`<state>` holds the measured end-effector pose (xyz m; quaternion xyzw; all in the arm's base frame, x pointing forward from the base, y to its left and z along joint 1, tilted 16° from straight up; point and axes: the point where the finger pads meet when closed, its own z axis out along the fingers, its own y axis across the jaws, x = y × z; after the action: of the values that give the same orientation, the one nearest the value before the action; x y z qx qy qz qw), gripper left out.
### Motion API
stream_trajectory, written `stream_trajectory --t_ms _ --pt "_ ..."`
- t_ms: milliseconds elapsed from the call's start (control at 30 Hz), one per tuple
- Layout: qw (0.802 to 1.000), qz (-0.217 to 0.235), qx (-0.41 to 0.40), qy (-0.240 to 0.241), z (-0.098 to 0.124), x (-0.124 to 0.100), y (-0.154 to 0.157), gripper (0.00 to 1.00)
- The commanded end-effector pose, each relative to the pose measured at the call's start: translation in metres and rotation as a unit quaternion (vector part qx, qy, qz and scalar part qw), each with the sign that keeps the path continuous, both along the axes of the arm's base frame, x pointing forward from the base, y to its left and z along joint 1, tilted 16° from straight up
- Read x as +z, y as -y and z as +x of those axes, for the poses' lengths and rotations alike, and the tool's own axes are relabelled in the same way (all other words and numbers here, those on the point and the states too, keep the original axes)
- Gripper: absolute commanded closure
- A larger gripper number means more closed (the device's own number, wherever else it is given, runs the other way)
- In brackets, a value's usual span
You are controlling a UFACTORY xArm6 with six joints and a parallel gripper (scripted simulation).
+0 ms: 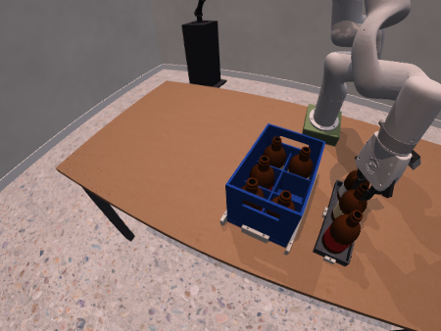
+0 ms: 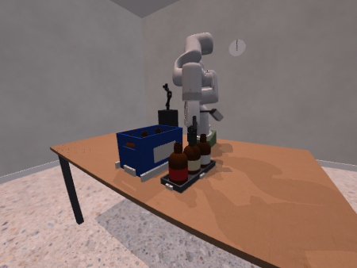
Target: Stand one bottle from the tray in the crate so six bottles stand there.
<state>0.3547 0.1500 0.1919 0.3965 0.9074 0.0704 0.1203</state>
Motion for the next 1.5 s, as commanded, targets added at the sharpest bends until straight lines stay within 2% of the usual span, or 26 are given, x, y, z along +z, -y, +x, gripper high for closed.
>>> stream_trajectory --t_ms 0,700,1467 --pt "1.000 0.001 0.000 0.002 0.000 0.006 0.000 1.00" --pt "1.000 0.001 0.000 0.002 -0.005 0.027 0.001 1.00" --pt "1.000 0.001 0.000 0.002 -0.007 0.035 0.001 1.00"
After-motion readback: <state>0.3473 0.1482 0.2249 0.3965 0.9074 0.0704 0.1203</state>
